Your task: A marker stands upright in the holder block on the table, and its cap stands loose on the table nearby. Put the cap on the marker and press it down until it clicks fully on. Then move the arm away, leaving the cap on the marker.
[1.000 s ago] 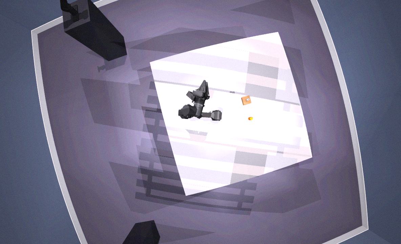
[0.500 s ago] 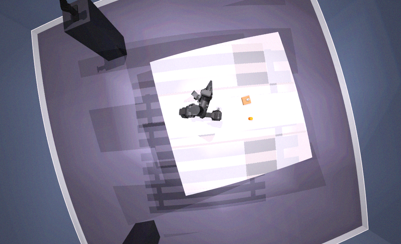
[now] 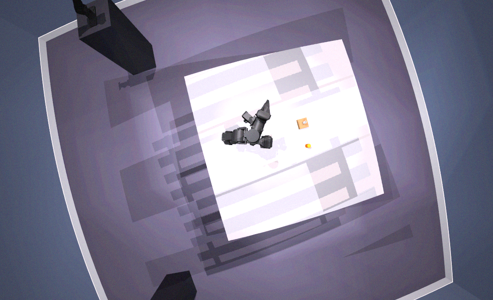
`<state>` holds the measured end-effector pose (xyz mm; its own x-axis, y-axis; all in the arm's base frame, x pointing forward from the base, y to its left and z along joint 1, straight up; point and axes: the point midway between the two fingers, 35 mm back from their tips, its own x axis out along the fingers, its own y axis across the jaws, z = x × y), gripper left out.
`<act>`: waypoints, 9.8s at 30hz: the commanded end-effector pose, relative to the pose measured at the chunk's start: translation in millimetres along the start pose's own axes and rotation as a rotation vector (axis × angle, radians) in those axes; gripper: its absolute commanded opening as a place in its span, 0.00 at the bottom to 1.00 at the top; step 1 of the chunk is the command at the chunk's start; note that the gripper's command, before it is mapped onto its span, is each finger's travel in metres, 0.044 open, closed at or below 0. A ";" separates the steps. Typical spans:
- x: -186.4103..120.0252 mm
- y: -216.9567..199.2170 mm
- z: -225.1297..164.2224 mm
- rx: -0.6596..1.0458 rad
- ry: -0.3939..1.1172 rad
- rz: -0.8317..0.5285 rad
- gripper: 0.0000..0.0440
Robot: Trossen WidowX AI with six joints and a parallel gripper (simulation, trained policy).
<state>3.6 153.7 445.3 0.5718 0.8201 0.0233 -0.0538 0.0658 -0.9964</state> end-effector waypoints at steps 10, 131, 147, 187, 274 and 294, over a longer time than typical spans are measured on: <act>6.8 6.5 -27.0 0.104 0.019 0.049 0.75; -3.4 133.1 -315.9 0.722 0.387 0.691 0.74; -19.2 161.5 -348.5 0.746 0.427 0.828 0.74; -54.3 233.7 -413.9 0.753 0.483 1.213 0.72; 33.0 269.8 -404.8 0.189 0.271 1.592 0.12; 93.6 255.2 -337.9 0.113 0.162 1.611 0.02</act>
<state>322.1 47.8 162.6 -0.0597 0.0077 -0.9982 -0.7061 -0.7072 0.0367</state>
